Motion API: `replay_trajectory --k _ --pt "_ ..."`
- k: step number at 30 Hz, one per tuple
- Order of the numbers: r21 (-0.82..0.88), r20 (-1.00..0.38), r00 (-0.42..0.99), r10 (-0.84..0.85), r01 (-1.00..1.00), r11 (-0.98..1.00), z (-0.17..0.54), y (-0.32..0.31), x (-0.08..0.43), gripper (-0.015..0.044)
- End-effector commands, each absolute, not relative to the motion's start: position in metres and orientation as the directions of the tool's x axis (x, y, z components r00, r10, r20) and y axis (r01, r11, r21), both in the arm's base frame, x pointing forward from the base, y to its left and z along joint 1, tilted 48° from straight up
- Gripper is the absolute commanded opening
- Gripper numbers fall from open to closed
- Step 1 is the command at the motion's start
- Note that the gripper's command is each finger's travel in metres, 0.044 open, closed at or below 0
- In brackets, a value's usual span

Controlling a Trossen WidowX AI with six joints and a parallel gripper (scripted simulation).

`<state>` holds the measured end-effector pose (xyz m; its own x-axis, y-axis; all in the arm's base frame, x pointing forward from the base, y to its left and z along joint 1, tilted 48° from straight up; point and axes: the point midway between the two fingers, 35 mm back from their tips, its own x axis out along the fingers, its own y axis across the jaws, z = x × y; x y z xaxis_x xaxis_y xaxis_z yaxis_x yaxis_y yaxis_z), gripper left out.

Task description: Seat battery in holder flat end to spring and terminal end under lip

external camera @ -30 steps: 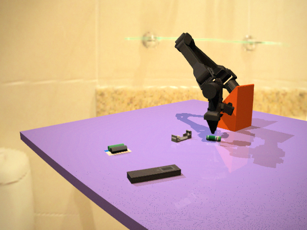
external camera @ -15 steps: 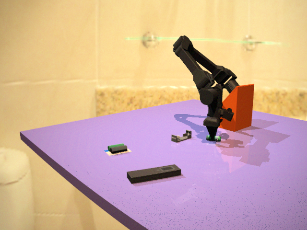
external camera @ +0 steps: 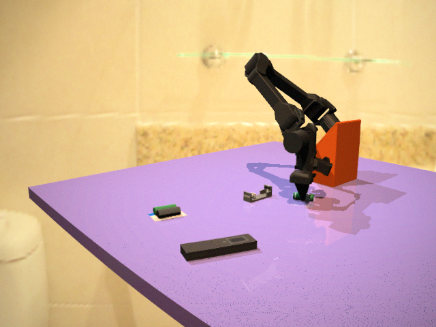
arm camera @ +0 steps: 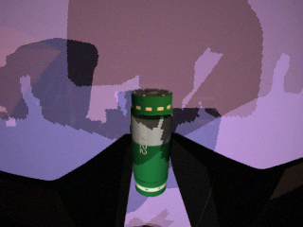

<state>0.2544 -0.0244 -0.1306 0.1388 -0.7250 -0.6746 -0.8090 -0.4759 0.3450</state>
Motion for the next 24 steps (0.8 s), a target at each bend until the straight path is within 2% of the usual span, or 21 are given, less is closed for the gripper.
replay_trajectory --k 1,4,18,24 --pt "0.349 -0.673 0.139 -0.727 -0.807 -0.477 -0.131 -0.025 0.254 0.0082" --pt "0.349 -0.673 0.139 -0.727 -0.807 -0.477 -0.131 -0.025 0.254 0.0066" --pt "0.34 -0.675 0.14 -0.724 -0.812 -0.474 -0.097 0.012 0.248 0.0066" --pt "0.125 -0.679 0.139 -0.721 -0.946 -0.3 -0.086 0.011 0.264 0.0066"
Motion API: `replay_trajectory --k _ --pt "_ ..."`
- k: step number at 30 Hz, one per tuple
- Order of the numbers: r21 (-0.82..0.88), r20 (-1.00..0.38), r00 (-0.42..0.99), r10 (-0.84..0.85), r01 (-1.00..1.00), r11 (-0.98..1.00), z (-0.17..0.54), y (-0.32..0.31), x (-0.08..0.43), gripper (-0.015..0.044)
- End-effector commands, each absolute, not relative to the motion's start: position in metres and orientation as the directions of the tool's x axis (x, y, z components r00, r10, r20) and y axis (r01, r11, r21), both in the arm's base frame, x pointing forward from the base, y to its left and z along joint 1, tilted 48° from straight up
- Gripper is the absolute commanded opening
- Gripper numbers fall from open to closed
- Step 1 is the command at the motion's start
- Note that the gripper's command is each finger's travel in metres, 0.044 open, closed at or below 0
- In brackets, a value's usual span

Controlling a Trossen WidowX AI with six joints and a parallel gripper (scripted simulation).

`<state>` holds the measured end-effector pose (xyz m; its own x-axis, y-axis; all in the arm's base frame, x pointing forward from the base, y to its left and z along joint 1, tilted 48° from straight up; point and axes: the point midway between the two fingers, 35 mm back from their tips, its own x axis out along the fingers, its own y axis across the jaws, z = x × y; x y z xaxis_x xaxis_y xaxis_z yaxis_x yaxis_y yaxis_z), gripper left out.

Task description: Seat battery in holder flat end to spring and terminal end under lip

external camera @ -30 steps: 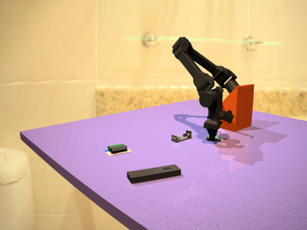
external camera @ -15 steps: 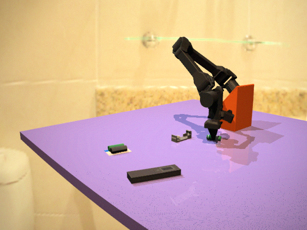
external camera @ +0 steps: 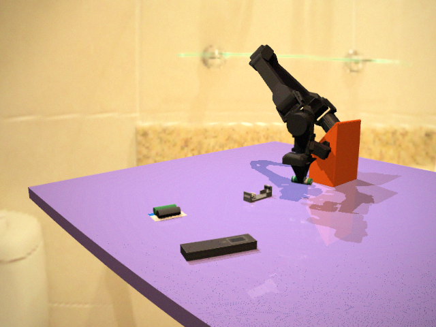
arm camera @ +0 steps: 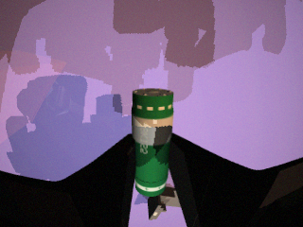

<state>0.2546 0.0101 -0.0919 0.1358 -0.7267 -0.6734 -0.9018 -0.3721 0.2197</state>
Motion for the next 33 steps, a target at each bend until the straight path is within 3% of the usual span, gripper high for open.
replay_trajectory --k 1,10,19,30,33 --pt "0.082 -0.68 0.139 -0.72 -0.961 -0.263 -0.083 0.01 0.267 0.0066" --pt "-0.294 -0.682 0.14 -0.718 -0.951 0.094 -0.061 0.004 0.293 0.0066" --pt "-0.591 -0.684 0.141 -0.716 -0.683 0.429 -0.036 -0.006 0.317 0.0066" --pt "-0.729 -0.684 0.141 -0.715 -0.131 0.672 -0.001 -0.022 0.342 0.0066" --pt "-0.728 -0.685 0.141 -0.715 -0.094 0.679 0.001 -0.023 0.343 0.0066"
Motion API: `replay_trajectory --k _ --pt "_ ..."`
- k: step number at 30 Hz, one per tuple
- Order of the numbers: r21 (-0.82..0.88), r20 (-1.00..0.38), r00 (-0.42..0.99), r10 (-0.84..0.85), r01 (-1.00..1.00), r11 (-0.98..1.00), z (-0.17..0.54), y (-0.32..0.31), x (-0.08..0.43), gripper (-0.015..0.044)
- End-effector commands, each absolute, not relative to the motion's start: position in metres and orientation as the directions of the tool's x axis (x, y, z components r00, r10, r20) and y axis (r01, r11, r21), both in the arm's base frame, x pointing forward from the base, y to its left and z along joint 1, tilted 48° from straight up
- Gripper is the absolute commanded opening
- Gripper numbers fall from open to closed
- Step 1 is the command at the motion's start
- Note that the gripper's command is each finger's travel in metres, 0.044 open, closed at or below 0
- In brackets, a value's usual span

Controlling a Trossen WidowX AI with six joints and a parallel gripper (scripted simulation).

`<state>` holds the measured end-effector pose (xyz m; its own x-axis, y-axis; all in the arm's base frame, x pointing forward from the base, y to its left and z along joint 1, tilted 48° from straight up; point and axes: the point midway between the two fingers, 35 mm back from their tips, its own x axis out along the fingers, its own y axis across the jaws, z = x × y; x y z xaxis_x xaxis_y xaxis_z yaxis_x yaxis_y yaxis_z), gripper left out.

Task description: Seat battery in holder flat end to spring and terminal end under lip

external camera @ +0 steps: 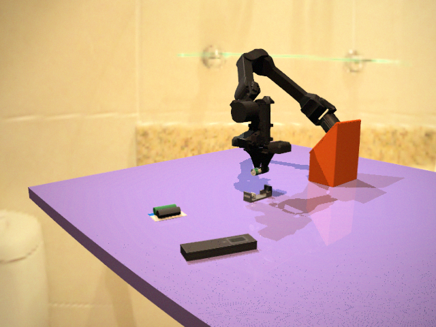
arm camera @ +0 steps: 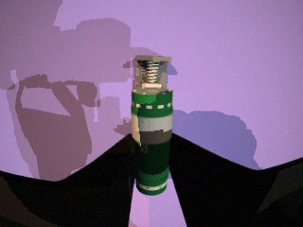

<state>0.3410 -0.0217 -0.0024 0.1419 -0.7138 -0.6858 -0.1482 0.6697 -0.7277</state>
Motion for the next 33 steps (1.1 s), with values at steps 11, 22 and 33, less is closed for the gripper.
replay_trajectory --k 11,22,33 --pt "-0.729 -0.683 0.033 -0.729 -0.095 0.678 -0.011 -0.035 0.343 0.0066" --pt "-0.732 -0.663 -0.12 -0.739 -0.103 0.673 -0.026 -0.054 0.342 0.0066" --pt "-0.731 -0.657 -0.162 -0.737 -0.102 0.675 -0.028 -0.056 0.345 0.0066"
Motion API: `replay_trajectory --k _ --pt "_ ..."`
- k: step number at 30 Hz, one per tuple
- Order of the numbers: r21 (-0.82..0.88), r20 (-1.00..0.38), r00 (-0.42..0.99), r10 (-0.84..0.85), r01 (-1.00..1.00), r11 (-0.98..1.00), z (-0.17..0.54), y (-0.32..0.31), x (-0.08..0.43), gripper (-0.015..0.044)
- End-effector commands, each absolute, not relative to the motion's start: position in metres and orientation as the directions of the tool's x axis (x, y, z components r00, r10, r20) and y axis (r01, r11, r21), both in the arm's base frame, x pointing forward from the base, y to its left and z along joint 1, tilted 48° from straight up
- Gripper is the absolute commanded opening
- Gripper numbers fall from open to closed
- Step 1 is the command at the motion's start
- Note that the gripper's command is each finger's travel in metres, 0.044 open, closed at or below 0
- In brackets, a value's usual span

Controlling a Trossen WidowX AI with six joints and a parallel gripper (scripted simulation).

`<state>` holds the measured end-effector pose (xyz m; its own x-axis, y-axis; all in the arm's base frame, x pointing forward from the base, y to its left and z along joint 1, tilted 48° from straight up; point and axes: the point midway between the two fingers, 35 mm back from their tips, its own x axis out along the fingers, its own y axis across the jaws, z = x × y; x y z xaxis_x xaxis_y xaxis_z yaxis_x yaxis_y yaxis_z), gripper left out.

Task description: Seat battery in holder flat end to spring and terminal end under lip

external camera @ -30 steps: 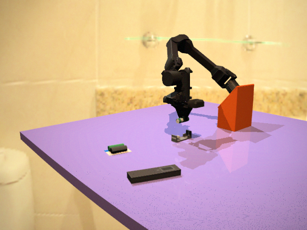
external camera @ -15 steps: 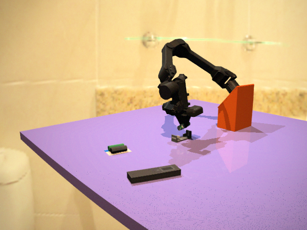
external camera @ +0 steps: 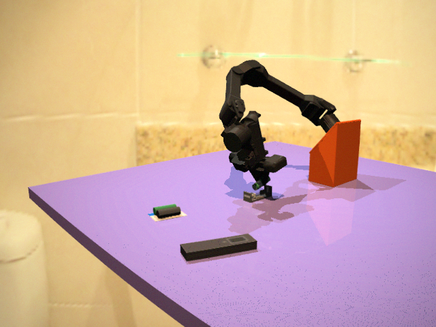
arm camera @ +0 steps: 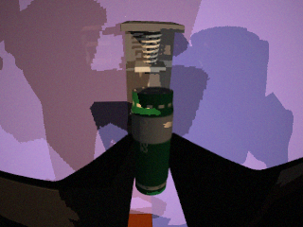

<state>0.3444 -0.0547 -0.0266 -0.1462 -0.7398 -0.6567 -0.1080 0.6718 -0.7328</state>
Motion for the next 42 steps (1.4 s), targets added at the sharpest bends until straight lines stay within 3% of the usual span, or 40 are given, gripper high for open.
replay_trajectory --k 1,42 --pt "-0.731 -0.656 -0.167 -0.736 -0.102 0.675 -0.0287 -0.0558 0.3456 0.0066" --pt "-0.732 -0.606 -0.359 -0.71 -0.097 0.674 -0.0365 -0.0644 0.3542 0.0066"
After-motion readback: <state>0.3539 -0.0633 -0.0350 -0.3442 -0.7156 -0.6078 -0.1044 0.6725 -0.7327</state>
